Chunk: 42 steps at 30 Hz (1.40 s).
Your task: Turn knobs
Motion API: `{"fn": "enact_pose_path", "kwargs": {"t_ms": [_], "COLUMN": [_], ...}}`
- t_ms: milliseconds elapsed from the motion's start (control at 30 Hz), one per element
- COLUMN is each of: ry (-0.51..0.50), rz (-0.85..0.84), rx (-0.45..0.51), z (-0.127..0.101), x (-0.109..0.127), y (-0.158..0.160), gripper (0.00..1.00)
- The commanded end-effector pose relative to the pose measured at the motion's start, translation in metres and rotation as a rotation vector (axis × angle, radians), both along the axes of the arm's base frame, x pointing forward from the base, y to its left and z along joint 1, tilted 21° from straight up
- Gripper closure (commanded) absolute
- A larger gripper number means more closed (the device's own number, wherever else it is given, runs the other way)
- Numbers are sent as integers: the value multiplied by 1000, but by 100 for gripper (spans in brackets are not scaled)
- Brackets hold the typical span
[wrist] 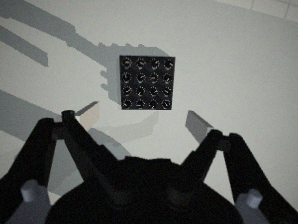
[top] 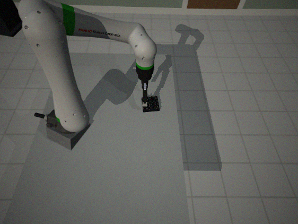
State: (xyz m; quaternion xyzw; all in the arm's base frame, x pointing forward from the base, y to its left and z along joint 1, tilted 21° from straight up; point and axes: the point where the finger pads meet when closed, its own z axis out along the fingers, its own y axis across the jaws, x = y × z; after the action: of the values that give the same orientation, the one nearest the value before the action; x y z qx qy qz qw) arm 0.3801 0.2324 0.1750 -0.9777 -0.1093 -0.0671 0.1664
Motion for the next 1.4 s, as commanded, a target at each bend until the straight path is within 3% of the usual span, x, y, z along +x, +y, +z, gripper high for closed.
{"fn": "enact_pose_path", "kwargs": {"t_ms": [0,600,1367], "ry": [0,0,0], "rz": [0,0,0], "rx": [0,0,0], "z": [0,-1,-8], "x": [0,-4,-41], "y": [0,-1,-12], "gripper": [0,0,0]}}
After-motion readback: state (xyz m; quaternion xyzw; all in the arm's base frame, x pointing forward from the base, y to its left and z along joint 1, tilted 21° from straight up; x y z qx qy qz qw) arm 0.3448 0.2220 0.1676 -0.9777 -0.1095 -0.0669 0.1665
